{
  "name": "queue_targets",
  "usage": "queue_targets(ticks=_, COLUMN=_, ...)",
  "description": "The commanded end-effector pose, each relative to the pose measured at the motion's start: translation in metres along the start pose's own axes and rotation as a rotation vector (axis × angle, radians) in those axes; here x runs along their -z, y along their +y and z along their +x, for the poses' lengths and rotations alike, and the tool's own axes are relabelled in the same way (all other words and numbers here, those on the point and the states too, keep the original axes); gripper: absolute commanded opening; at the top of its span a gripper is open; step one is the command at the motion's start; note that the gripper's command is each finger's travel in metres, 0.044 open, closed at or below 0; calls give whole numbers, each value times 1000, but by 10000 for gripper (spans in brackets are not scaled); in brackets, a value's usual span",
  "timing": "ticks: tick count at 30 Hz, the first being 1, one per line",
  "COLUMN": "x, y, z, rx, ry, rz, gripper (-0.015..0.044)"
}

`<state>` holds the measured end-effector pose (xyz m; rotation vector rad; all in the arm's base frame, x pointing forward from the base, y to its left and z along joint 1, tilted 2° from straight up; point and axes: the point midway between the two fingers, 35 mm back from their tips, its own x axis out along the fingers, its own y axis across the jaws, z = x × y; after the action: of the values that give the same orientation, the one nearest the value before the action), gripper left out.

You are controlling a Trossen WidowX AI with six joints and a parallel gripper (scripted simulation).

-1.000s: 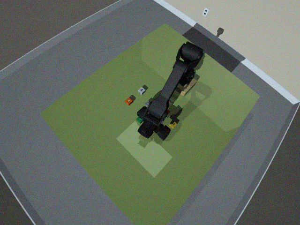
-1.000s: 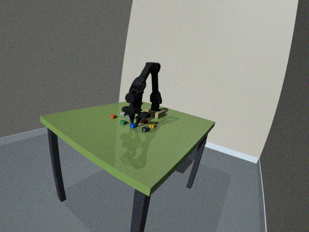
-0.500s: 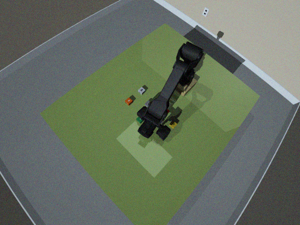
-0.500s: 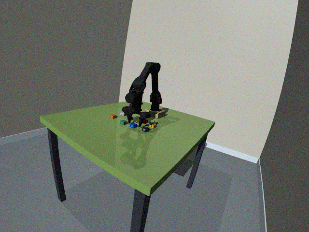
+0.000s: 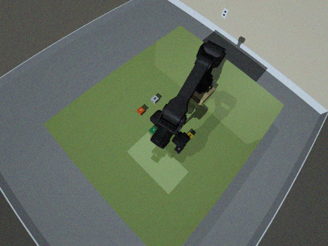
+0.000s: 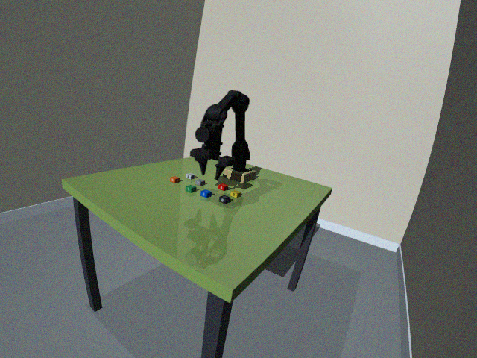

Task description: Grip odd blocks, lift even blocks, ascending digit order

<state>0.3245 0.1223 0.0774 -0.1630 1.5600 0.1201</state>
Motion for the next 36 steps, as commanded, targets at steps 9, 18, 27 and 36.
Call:
queue_targets(ticks=9, x=-1, y=0, z=-48, rx=-6, ry=-35, rz=5, gripper=120)
queue_targets(ticks=18, x=14, y=21, z=-48, rx=-8, ry=-33, rz=5, gripper=120)
queue_targets(ticks=27, x=96, y=91, z=-45, rx=-15, ry=-25, rz=5, gripper=120)
queue_targets(ticks=36, x=92, y=93, z=-4, rx=-15, ry=-25, rz=5, gripper=225)
